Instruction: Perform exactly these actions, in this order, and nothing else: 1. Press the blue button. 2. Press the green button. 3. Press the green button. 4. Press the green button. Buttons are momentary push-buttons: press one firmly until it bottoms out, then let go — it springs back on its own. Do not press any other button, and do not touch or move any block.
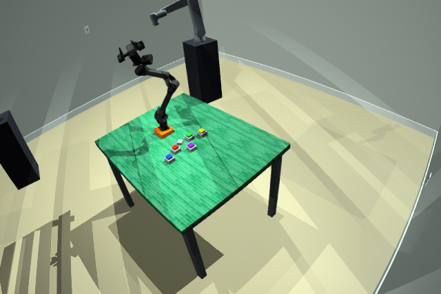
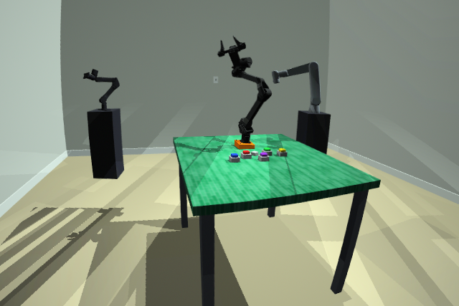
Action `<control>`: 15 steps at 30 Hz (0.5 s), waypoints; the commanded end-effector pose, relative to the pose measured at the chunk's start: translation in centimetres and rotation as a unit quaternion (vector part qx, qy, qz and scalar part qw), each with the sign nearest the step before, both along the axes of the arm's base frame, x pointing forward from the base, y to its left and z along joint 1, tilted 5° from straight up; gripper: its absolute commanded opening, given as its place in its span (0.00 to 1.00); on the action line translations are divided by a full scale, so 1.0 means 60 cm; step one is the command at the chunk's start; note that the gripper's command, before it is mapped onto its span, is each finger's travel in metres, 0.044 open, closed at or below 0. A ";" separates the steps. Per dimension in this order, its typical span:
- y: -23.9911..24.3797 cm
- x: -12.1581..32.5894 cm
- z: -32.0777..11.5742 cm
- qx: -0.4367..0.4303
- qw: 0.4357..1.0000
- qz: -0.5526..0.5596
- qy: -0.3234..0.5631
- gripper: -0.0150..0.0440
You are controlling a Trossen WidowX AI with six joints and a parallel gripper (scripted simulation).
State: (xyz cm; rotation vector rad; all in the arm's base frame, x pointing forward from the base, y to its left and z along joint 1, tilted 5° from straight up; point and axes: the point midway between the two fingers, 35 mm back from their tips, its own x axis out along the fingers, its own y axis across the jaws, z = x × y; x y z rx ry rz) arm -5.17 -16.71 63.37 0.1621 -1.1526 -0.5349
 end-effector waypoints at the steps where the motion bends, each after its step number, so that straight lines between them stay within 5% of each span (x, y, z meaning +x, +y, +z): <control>1: -0.002 -0.001 0.000 0.001 1.000 0.000 -0.001 0.93; 7: -0.095 -0.015 -0.019 0.045 0.998 -0.017 -0.032 0.93; 15: -0.300 0.051 -0.132 0.215 0.976 -0.045 -0.003 0.93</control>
